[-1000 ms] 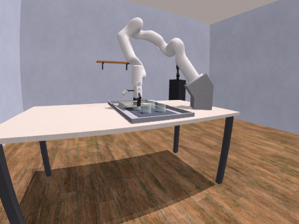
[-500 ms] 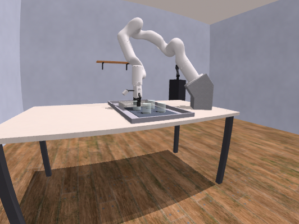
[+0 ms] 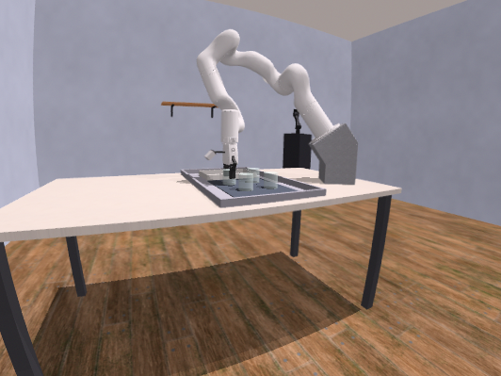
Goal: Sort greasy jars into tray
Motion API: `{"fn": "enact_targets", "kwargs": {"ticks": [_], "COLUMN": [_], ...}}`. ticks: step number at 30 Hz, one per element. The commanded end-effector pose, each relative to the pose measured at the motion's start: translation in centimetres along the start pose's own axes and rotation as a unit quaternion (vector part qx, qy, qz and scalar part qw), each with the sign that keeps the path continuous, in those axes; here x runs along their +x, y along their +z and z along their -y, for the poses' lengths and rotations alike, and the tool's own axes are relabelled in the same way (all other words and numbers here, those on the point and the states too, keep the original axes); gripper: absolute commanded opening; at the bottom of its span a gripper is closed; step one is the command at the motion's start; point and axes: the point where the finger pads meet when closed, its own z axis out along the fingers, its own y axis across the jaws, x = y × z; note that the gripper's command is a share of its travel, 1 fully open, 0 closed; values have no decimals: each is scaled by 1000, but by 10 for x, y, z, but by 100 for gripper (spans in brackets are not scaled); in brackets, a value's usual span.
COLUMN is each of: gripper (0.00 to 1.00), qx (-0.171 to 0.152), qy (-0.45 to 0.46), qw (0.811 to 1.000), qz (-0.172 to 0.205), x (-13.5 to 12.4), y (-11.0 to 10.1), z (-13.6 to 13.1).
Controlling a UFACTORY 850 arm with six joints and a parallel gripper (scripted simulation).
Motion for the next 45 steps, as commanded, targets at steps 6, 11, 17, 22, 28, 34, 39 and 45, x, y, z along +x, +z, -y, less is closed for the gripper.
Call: {"fn": "enact_targets", "kwargs": {"ticks": [6, 11, 17, 22, 28, 34, 39, 45], "gripper": [82, 82, 79, 79, 79, 76, 76, 76], "qx": [0, 0, 0, 0, 0, 0, 0, 0], "qy": [0, 0, 0, 0, 0, 0, 0, 0], "qw": [1000, 1000, 1000, 1000, 1000, 1000, 1000, 1000], "qz": [0, 0, 0, 0, 0, 0, 0, 0], "x": [1, 1, 1, 1, 1, 1, 1, 1], "y": [0, 0, 0, 0, 0, 0, 0, 0], "z": [0, 0, 0, 0, 0, 0, 0, 0]}}
